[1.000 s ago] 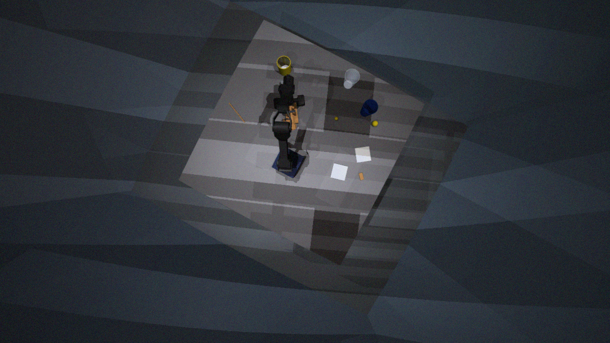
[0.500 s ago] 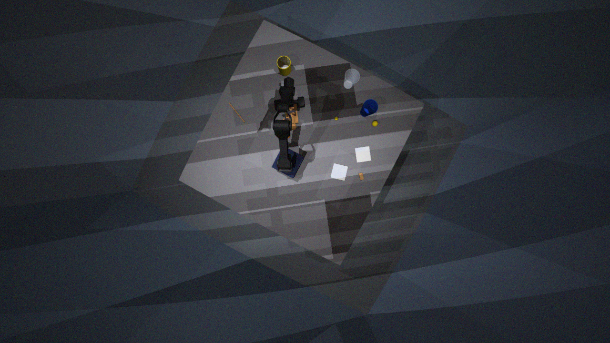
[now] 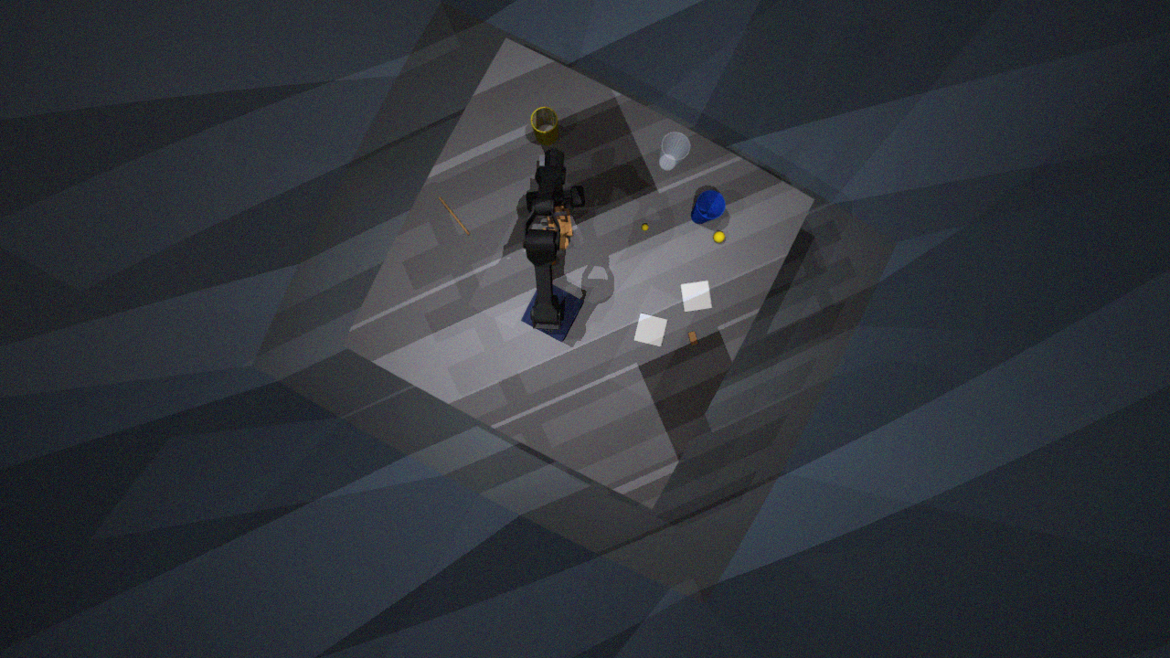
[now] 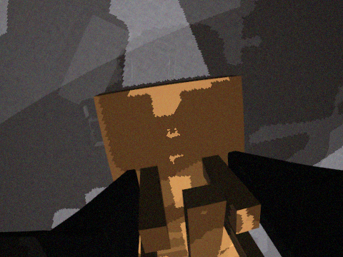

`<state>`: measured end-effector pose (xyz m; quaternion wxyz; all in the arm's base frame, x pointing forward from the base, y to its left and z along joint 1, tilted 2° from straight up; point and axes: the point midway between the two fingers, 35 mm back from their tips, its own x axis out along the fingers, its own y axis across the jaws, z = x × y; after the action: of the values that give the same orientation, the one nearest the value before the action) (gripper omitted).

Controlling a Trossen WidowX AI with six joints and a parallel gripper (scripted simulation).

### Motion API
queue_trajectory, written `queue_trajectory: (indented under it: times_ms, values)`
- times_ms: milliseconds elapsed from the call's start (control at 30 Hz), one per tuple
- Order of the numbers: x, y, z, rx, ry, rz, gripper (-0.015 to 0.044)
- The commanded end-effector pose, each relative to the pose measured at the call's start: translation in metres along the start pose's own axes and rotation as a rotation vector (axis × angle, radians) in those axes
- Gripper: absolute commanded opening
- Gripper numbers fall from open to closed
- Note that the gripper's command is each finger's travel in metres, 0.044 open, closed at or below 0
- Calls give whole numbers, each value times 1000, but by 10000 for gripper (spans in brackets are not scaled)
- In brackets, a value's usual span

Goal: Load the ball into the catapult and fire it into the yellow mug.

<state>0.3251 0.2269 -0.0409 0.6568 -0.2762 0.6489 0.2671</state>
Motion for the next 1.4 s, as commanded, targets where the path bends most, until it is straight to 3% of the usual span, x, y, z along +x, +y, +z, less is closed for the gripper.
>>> queue_trajectory:
  times_ms: [0,167,333,1367]
  values:
    - [0,0,0,0,-1,1,145]
    - [0,0,0,0,-1,1,111]
    - [-47,0,1,0,0,0,0]
    - [-9,-1,2,0,4,-1,0]
